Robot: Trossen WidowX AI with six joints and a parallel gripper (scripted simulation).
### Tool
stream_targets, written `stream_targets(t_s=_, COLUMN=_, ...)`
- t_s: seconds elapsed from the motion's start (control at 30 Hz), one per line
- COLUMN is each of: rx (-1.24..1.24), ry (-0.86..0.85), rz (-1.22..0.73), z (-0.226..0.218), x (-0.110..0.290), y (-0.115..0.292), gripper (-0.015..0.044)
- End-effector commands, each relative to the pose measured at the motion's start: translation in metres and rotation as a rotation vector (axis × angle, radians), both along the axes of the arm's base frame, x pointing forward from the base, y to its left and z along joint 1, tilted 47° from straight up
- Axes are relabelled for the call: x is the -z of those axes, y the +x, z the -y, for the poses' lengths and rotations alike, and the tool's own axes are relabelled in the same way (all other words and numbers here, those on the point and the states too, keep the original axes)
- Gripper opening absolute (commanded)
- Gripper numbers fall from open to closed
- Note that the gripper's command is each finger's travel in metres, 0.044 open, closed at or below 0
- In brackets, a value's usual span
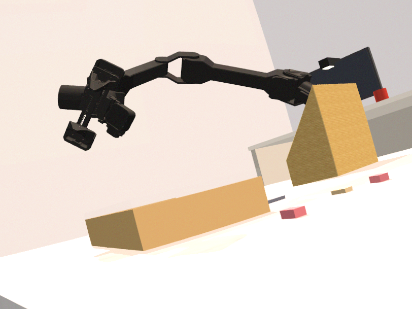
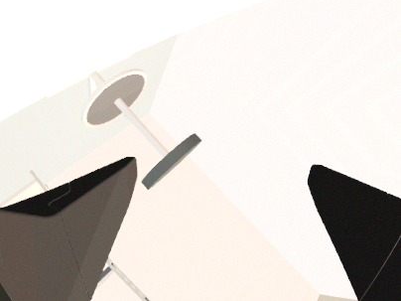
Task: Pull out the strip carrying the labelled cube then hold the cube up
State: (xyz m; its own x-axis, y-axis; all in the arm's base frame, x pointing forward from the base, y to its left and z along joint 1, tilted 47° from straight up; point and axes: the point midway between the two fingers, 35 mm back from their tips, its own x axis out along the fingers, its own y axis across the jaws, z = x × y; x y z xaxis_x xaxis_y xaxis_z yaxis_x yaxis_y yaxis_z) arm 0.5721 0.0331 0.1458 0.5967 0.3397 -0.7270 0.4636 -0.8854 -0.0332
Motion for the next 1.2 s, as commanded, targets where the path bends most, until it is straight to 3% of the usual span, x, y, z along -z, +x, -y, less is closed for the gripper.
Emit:
stream_targets(t_s=0.0, rx=-0.008, ry=-0.011, rz=0.005, z=-0.001, x=0.001, y=0.000, gripper=0.0400)
stream_targets(t_s=0.3, rx=-0.453, ry=-0.594, rz=0.209, z=-0.035, x=0.064, y=-0.026, gripper=0.0400)
stream_targets(t_s=0.67, rx=-1.201, ry=-1.490, rz=0.393, z=-0.069, x=0.124, y=-0.100, gripper=0.0400)
stream_targets(t_s=0.93, rx=-1.759, ry=-2.100, rz=0.330, z=-0.068, x=0.145, y=-0.178, gripper=0.0400)
stream_targets(t_s=1.17, rx=-2.141, ry=-2.443, rz=0.157, z=-0.053, x=0.146, y=-0.234, gripper=0.0400)
